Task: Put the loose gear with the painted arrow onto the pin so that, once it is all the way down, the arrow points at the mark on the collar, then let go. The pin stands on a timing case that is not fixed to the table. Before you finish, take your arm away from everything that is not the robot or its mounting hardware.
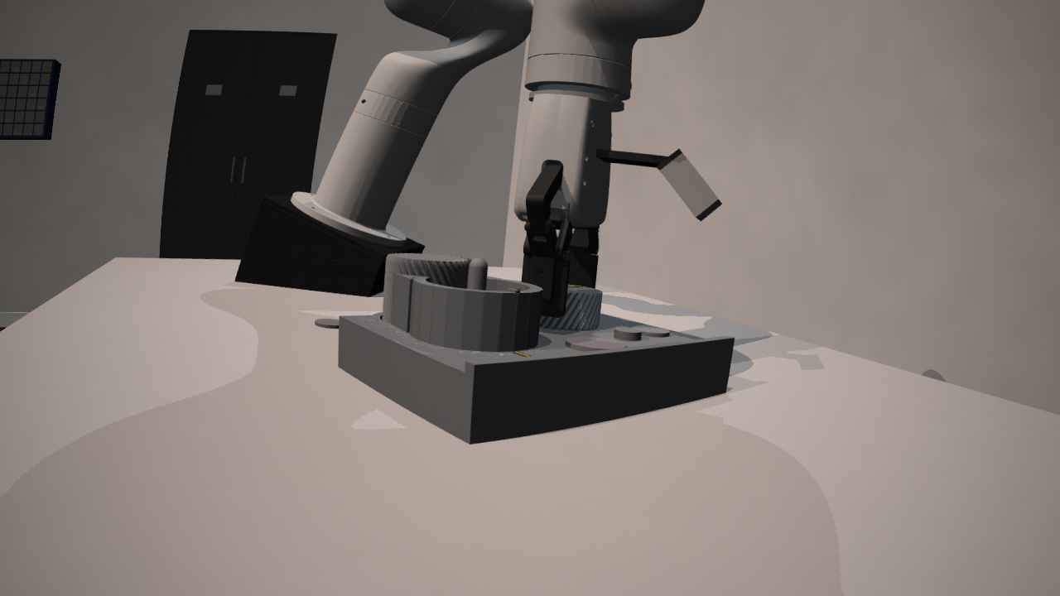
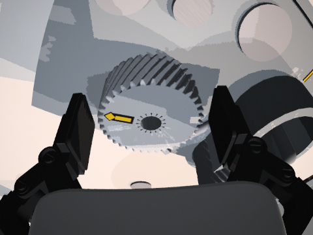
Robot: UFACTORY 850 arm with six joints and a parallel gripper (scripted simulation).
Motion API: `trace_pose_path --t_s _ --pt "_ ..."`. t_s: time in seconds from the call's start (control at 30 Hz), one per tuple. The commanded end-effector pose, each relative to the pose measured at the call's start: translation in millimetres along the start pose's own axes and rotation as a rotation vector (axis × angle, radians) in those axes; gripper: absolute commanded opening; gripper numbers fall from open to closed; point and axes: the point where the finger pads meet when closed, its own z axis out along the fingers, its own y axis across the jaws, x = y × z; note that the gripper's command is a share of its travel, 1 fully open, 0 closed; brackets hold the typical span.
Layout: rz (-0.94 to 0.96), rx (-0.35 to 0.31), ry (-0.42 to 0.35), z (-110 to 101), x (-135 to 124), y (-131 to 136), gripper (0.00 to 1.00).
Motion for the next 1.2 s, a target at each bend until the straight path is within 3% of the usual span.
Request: trace_pose_path --t_s 0.0,0.93,0.97,1.17 --pt "0.0 -0.002 0.002 1.5 0.7 0.6 0.93" --pt "0.0 -0.002 0.002 7.1 0.7 0.6 0.93" --pt "0.0 -0.002 0.002 7.1 0.7 0.6 0.0" --pt "0.0 -0.002 0.002 7.1 0.7 0.6 0.0"
